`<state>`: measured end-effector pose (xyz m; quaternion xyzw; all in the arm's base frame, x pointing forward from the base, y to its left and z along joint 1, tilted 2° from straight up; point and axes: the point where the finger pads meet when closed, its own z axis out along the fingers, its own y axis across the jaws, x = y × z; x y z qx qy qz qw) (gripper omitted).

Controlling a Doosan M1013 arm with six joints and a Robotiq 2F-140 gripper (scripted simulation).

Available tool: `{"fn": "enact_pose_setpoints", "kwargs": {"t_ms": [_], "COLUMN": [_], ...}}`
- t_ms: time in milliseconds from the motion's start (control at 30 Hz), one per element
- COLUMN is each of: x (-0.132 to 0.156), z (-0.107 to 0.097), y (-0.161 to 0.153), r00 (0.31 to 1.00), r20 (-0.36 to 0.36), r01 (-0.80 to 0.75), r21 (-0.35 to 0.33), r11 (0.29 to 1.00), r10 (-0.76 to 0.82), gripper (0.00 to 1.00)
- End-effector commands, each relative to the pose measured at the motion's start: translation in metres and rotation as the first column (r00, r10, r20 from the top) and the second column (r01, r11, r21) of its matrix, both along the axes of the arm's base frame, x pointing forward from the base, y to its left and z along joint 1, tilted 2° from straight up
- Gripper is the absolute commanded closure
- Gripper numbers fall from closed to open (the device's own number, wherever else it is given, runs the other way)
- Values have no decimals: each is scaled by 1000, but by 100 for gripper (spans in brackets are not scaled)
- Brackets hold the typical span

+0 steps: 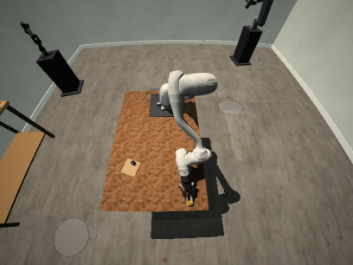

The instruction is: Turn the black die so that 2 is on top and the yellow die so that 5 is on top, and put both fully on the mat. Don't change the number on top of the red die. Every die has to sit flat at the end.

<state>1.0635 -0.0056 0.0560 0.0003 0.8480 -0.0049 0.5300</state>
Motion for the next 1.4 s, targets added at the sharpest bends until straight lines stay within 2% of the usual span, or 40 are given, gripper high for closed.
{"fn": "enact_pose_setpoints", "kwargs": {"t_ms": [0,567,1367], "x": [0,0,0], "z": [0,0,0], "y": [0,0,0], "r00": [1000,1000,1000], "r20": [0,0,0], "r01": [0,0,0], "r21": [0,0,0], "r11": [1000,1000,1000], "r10": [0,0,0], "gripper": [76,65,65]}}
